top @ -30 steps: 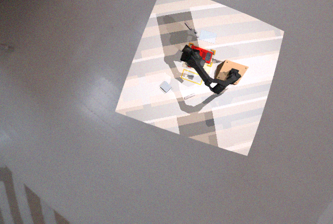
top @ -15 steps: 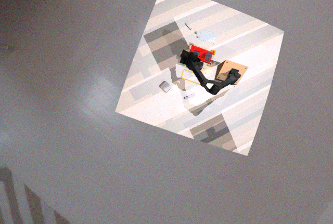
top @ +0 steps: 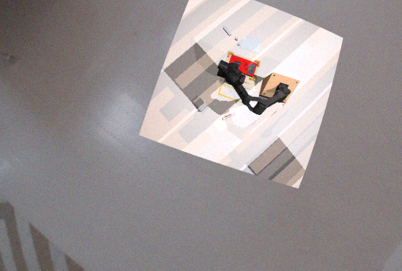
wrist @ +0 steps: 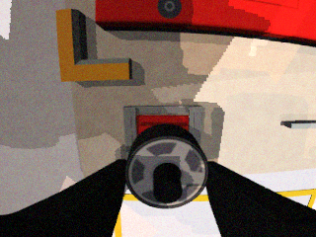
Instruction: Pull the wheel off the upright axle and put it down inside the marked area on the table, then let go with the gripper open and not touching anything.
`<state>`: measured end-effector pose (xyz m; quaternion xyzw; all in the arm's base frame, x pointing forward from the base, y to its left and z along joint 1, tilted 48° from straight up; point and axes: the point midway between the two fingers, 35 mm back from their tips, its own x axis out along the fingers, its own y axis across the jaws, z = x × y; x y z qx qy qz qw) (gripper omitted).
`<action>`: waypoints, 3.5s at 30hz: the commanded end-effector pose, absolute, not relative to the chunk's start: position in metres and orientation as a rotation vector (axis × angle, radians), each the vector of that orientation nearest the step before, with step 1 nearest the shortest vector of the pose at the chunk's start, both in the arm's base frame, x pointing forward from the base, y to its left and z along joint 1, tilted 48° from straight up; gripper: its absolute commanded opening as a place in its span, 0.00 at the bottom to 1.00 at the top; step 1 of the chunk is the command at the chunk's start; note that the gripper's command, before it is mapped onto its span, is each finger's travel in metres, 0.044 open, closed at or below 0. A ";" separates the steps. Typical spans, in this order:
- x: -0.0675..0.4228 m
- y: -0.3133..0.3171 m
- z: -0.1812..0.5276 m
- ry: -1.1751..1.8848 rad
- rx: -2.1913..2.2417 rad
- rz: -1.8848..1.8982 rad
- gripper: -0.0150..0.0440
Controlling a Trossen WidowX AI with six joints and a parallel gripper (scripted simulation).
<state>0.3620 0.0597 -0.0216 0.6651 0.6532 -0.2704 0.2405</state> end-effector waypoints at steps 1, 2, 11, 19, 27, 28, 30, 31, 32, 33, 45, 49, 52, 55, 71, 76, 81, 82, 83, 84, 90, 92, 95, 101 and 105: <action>0.362 0.059 -0.021 1.786 1.818 -0.737 0.45; 0.362 0.059 -0.021 1.786 1.818 -0.737 0.40; 0.362 0.057 -0.019 1.786 1.819 -0.737 0.25; 0.362 0.055 -0.017 1.785 1.820 -0.737 0.25; 0.362 0.053 -0.016 1.784 1.821 -0.737 0.25; 0.362 0.053 -0.016 1.784 1.821 -0.737 0.25; 0.362 0.052 -0.015 1.784 1.821 -0.737 0.25; 0.362 0.052 -0.015 1.784 1.821 -0.737 0.25; 0.362 0.052 -0.015 1.784 1.821 -0.737 0.25; 0.362 0.052 -0.014 1.784 1.822 -0.737 0.25; 0.362 0.049 -0.012 1.782 1.823 -0.738 0.25; 0.362 0.048 -0.011 1.782 1.824 -0.738 0.25; 0.362 0.047 -0.010 1.782 1.824 -0.738 0.25; 0.362 0.046 -0.010 1.782 1.824 -0.738 0.25; 0.362 0.042 -0.006 1.780 1.827 -0.738 0.25; 0.362 0.041 -0.005 1.780 1.827 -0.738 0.25; 0.362 0.040 -0.004 1.780 1.828 -0.738 0.25; 0.362 0.039 -0.004 1.779 1.828 -0.738 0.25; 0.362 0.039 -0.004 1.779 1.828 -0.738 0.25; 0.362 0.039 -0.003 1.779 1.828 -0.738 0.25; 0.362 0.037 -0.002 1.779 1.829 -0.738 0.25; 0.362 0.037 -0.002 1.779 1.829 -0.738 0.25; 0.362 0.036 -0.001 1.779 1.830 -0.738 0.25; 0.362 0.035 0.000 1.778 1.831 -0.738 0.25; 0.362 0.034 0.001 1.778 1.831 -0.738 0.25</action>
